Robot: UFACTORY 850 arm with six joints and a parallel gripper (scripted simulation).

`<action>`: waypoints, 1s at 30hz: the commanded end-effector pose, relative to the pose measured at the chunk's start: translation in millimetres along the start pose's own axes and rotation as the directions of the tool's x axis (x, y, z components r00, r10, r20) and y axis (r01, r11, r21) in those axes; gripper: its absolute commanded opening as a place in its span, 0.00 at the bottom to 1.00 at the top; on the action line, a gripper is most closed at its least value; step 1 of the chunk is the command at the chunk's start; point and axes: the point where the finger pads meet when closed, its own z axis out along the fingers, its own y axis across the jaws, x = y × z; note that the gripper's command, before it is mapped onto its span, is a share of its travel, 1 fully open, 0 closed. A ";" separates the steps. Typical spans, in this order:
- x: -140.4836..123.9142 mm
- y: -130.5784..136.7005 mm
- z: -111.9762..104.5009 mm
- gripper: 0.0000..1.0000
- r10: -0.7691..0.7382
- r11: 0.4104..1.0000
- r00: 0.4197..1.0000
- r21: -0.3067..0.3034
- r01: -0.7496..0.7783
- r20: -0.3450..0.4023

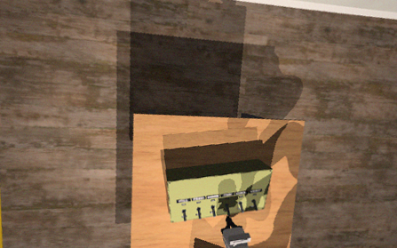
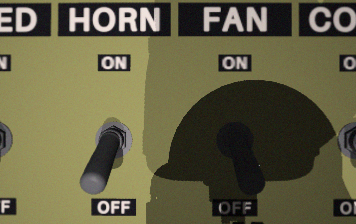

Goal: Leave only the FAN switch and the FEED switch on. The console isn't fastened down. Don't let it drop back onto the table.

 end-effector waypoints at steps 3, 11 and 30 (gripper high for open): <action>1.0 -0.1 -0.3 0.00 0.001 1.000 1.000 0.000 -0.001 -0.001; 3.2 -0.1 -0.3 0.00 0.001 1.000 1.000 0.000 -0.001 -0.001; 15.2 -0.1 -0.3 0.00 0.001 1.000 1.000 0.000 -0.001 -0.001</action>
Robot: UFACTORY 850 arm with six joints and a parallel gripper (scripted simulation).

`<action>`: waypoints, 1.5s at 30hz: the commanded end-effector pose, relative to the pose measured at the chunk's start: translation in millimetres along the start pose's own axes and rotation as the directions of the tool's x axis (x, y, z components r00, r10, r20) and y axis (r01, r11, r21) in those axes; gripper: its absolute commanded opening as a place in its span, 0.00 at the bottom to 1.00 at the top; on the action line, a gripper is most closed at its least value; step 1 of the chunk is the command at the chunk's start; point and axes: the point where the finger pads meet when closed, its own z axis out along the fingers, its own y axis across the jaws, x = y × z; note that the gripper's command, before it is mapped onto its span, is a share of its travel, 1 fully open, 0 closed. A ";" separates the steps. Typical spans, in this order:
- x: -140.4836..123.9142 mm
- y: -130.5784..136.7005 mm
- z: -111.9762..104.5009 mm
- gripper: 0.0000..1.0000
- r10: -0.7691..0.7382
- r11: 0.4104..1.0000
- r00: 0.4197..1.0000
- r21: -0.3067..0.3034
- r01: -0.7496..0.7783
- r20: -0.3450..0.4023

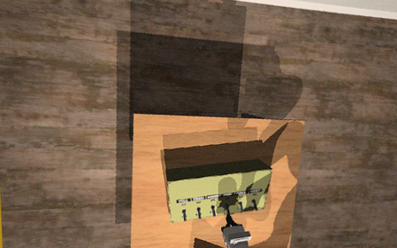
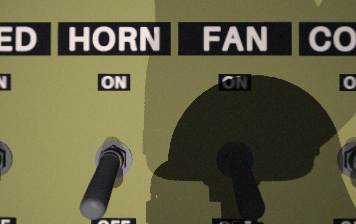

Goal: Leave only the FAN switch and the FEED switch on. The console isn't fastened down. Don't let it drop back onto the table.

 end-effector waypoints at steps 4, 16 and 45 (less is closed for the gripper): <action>5.5 -0.1 -0.3 0.00 0.000 1.000 1.000 0.000 0.000 -0.001; 16.6 -0.1 -0.3 0.00 0.000 1.000 1.000 0.000 0.000 -0.001; 27.0 -0.1 -0.3 0.00 0.000 1.000 1.000 0.000 0.000 -0.001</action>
